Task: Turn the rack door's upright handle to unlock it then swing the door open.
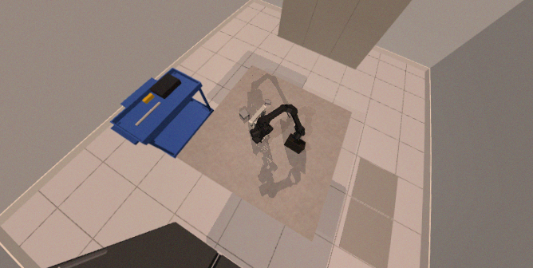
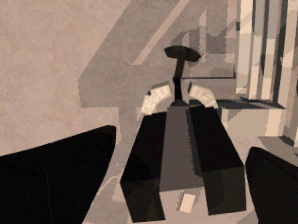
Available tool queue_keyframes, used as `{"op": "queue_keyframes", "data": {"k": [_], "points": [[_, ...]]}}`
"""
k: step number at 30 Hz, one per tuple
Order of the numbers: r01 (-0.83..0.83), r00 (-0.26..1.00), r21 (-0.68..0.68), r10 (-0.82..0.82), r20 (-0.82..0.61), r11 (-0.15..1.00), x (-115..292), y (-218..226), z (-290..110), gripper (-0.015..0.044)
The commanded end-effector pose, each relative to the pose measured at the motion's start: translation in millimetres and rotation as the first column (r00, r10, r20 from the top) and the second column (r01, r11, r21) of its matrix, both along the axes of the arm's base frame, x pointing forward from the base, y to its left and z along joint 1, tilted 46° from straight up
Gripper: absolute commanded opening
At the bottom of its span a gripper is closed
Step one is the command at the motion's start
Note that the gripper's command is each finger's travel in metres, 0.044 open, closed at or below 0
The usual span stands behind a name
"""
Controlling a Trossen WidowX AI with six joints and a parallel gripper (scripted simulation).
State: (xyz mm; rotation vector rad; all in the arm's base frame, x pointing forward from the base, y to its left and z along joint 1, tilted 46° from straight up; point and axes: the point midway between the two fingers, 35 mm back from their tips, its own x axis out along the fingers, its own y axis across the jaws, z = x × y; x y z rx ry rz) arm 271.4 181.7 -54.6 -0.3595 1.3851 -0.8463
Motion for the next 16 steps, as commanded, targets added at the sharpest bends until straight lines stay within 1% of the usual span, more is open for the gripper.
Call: {"op": "queue_keyframes", "data": {"k": [1,16], "points": [[-0.001,1.000,0.004,0.001,0.000,1.000,0,5,4,0.0293],[-0.009,1.000,0.007,0.009,-0.002,1.000,1,19,17,0.0293]]}}
